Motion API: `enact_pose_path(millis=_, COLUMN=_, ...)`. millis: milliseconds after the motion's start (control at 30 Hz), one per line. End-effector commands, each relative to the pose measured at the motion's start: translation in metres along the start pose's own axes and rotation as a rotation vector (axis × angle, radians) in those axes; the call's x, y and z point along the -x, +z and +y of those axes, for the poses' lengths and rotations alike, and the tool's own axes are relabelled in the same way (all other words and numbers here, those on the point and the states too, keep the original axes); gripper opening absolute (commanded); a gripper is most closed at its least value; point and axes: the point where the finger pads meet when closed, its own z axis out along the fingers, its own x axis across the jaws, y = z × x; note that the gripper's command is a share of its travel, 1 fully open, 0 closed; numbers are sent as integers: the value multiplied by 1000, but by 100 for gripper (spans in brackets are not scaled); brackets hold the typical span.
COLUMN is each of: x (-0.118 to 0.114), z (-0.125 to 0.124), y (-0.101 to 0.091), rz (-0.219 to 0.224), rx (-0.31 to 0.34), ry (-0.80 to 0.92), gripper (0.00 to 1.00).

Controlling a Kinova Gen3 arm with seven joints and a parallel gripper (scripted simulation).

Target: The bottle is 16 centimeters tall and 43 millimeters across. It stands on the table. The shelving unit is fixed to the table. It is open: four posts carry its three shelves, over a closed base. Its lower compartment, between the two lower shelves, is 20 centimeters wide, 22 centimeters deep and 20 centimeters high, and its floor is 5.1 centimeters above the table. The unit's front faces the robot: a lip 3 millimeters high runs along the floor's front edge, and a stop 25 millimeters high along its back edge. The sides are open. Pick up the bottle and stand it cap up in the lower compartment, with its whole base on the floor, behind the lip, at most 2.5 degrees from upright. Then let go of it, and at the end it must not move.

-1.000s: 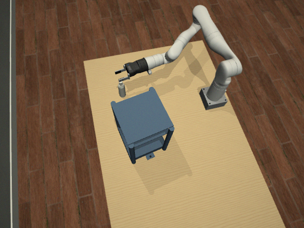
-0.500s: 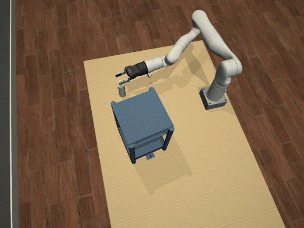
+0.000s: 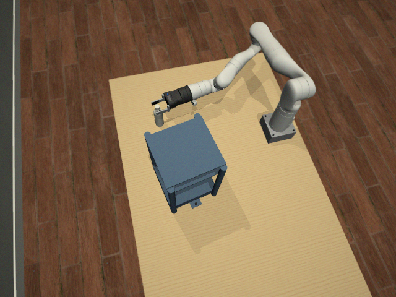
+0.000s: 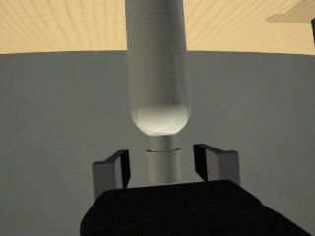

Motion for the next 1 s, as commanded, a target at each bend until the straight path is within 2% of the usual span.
enact_pose_path(millis=0, x=1, z=-9, y=0, rz=-2, rx=1, ry=16, gripper=100)
enact_pose_path(millis=467, x=0, z=-47, y=0, rz=-2, rx=2, ry=17, gripper=100)
enact_pose_path(millis=967, x=0, z=-66, y=0, rz=-2, rx=2, ry=17, gripper=100)
